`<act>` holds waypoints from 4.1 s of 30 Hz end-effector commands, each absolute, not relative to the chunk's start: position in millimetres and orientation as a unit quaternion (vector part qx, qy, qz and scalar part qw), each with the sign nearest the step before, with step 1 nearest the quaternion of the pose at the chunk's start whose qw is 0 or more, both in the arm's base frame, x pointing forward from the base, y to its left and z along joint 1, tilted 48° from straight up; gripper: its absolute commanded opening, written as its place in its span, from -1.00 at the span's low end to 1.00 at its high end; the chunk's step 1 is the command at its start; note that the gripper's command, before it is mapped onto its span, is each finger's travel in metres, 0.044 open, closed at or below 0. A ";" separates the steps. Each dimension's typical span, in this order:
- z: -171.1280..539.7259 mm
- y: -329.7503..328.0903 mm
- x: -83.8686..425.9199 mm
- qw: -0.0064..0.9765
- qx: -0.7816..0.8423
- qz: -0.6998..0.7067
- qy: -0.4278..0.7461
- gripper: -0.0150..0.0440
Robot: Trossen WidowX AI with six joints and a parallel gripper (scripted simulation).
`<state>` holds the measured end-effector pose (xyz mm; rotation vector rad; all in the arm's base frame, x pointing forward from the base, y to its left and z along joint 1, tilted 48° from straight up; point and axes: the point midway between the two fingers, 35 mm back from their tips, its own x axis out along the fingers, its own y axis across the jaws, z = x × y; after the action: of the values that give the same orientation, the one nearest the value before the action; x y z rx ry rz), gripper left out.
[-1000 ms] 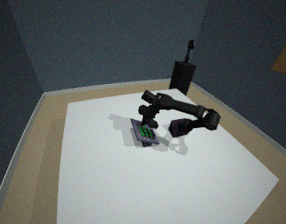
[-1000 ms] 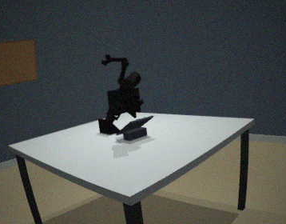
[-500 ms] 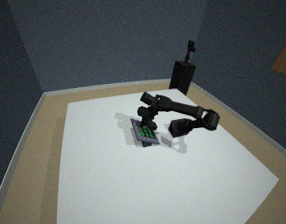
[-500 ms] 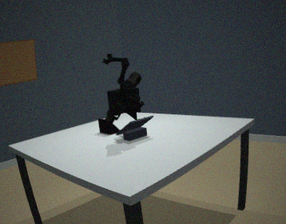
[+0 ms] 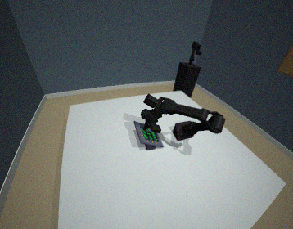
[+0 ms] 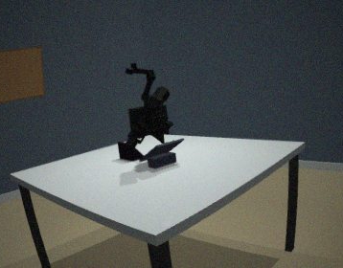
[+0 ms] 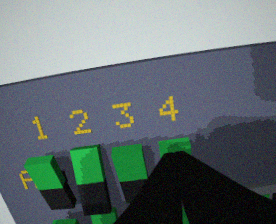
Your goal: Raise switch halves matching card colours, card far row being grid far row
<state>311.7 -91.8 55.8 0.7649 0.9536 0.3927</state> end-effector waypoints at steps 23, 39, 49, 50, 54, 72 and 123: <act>53.0 -90.1 313.4 0.800 0.357 0.181 0.446 -0.49; 51.8 -88.8 314.6 0.800 0.357 0.181 0.446 -0.49; 87.9 -127.6 277.4 0.805 0.360 0.176 0.437 -0.49; 87.9 -127.6 277.4 0.805 0.360 0.176 0.437 -0.49; 87.5 -122.7 270.8 0.805 0.360 0.176 0.437 -0.49; 61.8 -66.9 248.2 0.810 0.363 0.171 0.427 -0.49; 47.4 -51.4 262.6 0.811 0.363 0.172 0.426 -0.49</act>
<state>262.5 -51.4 48.4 0.7743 0.9075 0.3707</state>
